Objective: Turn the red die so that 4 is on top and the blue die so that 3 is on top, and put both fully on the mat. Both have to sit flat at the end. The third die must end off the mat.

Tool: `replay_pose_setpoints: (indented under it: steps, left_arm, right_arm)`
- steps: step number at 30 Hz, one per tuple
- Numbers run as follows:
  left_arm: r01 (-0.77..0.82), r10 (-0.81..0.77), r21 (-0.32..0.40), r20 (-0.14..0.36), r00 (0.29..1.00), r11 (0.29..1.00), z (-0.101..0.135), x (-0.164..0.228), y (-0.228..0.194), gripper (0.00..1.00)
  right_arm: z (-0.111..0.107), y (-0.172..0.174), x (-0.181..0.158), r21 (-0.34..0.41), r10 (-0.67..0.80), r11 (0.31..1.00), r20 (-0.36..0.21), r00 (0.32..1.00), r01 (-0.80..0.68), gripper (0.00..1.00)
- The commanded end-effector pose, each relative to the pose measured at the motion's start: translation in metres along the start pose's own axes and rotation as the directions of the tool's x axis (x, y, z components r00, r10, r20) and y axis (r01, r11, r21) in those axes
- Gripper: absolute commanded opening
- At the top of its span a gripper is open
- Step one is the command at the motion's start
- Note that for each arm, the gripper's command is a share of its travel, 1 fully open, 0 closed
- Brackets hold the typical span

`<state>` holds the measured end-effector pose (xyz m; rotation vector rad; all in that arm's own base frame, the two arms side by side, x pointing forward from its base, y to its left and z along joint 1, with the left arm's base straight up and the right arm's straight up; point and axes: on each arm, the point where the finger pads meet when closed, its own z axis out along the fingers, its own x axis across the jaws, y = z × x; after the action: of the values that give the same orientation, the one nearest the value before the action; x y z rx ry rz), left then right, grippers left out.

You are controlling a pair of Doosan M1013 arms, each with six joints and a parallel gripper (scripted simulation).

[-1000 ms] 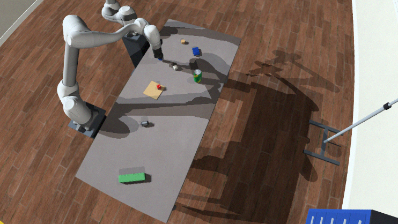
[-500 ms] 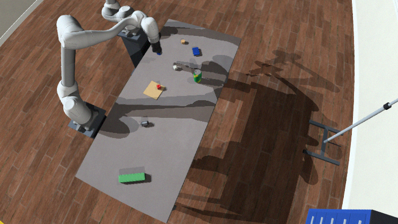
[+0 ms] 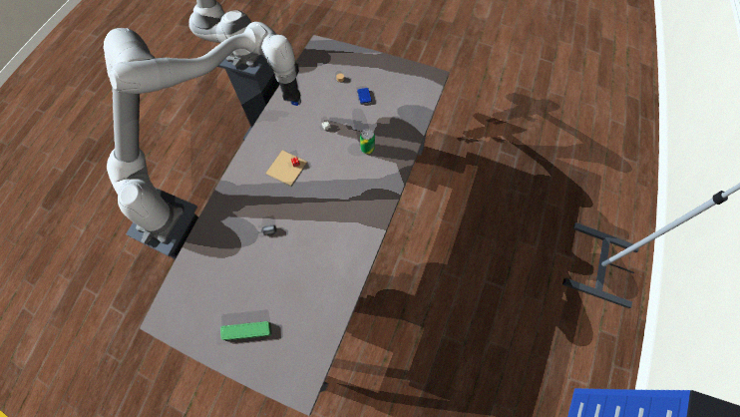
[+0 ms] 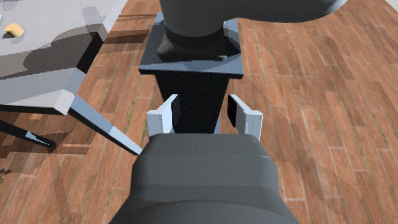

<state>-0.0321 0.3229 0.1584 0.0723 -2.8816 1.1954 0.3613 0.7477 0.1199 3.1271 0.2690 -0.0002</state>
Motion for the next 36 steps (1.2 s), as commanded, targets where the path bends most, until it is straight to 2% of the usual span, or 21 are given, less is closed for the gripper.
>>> replay_pose_setpoints:
  steps: [1,2,7,8,10,13,14,19,20,22,23,27,28,30,33,36]
  left_arm:
    - [0.0,0.0,-0.001,0.0,1.0,1.0,-0.001,0.0,0.0,1.0]
    - [0.0,0.0,-0.001,0.0,1.0,1.0,-0.001,0.0,0.0,1.0]
    - [0.0,0.0,-0.001,0.0,1.0,1.0,-0.001,0.0,0.0,1.0]
    - [0.0,0.0,-0.001,0.0,1.0,1.0,-0.001,0.0,0.0,1.0]
    - [0.0,0.0,-0.001,0.0,1.0,1.0,-0.001,0.0,0.0,1.0]
    - [0.0,0.0,-0.001,0.0,1.0,1.0,-0.001,0.0,0.0,1.0]
    - [0.0,0.0,-0.001,0.0,1.0,1.0,-0.001,0.0,0.0,1.0]
    - [0.0,0.0,-0.001,0.0,1.0,1.0,-0.001,0.0,0.0,1.0]
    - [0.0,0.0,-0.001,0.0,1.0,1.0,-0.001,0.0,0.0,1.0]
    - [0.0,0.0,-0.001,0.0,1.0,1.0,-0.001,0.0,0.0,1.0]
    - [0.0,0.0,-0.001,0.0,1.0,1.0,-0.001,0.0,0.0,1.0]
    - [0.0,0.0,-0.001,0.0,1.0,1.0,-0.001,0.0,0.0,1.0]
    - [0.0,0.0,-0.001,0.0,1.0,1.0,-0.001,0.0,0.0,1.0]
    - [0.0,0.0,-0.001,0.0,1.0,1.0,-0.001,0.0,0.0,1.0]
    - [0.0,0.0,-0.001,0.0,1.0,1.0,-0.001,0.0,0.0,1.0]
    - [0.0,0.0,-0.001,0.0,1.0,1.0,-0.001,0.0,0.0,1.0]
  right_arm:
    - [-0.004,0.04,0.01,0.003,-0.078,0.997,-0.001,0.997,0.078,0.57]
    - [-0.004,0.044,0.01,0.003,-0.085,0.996,-0.001,0.996,0.085,0.57]
    - [-0.007,0.103,0.018,0.003,-0.197,0.98,-0.001,0.98,0.197,0.57]
    - [-0.007,0.104,0.018,0.003,-0.198,0.98,-0.001,0.98,0.198,0.57]
    - [-0.008,0.134,0.02,0.003,-0.255,0.967,-0.001,0.967,0.255,0.57]
    - [-0.008,0.138,0.02,0.003,-0.261,0.965,-0.001,0.965,0.261,0.57]
    - [-0.008,0.172,0.019,0.003,-0.325,0.946,-0.001,0.946,0.325,0.57]
    - [-0.008,0.206,0.017,0.002,-0.386,0.923,-0.002,0.923,0.386,0.57]
    - [-0.008,0.225,0.014,0.002,-0.42,0.907,-0.002,0.907,0.42,0.57]
    - [-0.008,0.236,0.013,0.002,-0.441,0.898,-0.002,0.898,0.441,0.57]
    - [-0.007,0.255,0.01,0.002,-0.473,0.881,-0.002,0.881,0.473,0.57]
    - [-0.006,0.286,0.003,0.002,-0.527,0.85,-0.002,0.85,0.527,0.57]
    - [-0.005,0.302,-0.001,0.002,-0.557,0.831,-0.002,0.831,0.557,0.57]
    - [-0.005,0.302,-0.001,0.002,-0.557,0.831,-0.002,0.831,0.557,0.57]
    - [-0.003,0.323,-0.008,0.002,-0.592,0.806,-0.002,0.806,0.592,0.57]
    - [-0.003,0.324,-0.008,0.002,-0.593,0.805,-0.002,0.805,0.593,0.57]
